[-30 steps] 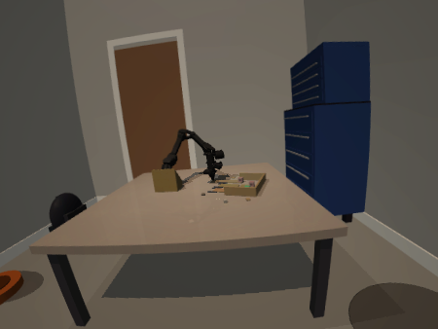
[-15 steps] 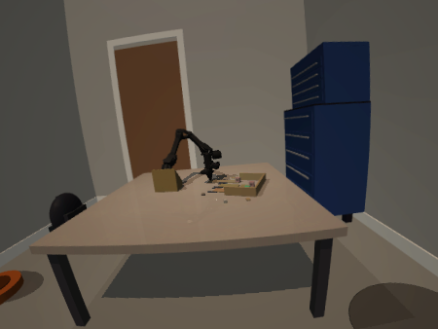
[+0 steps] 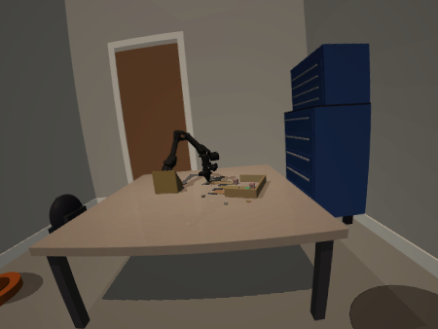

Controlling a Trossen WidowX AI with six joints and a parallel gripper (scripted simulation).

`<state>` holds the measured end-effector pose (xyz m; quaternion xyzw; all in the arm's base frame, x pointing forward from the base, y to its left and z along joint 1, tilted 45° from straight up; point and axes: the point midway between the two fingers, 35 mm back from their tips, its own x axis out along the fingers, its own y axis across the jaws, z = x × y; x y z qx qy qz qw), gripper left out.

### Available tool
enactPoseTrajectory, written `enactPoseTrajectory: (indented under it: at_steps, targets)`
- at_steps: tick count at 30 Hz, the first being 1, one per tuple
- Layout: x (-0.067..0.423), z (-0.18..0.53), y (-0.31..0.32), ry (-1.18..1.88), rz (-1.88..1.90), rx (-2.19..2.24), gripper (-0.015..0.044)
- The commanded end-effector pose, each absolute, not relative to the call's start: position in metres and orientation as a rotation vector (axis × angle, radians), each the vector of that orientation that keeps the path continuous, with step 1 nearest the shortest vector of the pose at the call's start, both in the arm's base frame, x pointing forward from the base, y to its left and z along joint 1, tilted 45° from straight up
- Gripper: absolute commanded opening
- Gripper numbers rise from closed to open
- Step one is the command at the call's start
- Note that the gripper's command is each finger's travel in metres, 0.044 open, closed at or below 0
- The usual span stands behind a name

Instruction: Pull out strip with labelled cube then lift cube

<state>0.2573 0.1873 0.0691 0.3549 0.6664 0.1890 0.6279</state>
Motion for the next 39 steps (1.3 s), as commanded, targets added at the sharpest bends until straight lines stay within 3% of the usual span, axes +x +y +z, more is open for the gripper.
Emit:
enactPoseTrajectory:
  at_steps: [1, 25, 34, 39]
  targets:
    - [0.242, 0.066, 0.193, 1.563, 0.440, 0.808, 0.0000]
    - [0.208, 0.072, 0.200, 1.565, 0.440, 0.809, 0.0000]
    - [0.224, 0.105, 0.166, 1.564, 0.439, 0.807, 0.0000]
    - [0.245, 0.100, 0.162, 1.610, 0.325, 0.920, 0.0131]
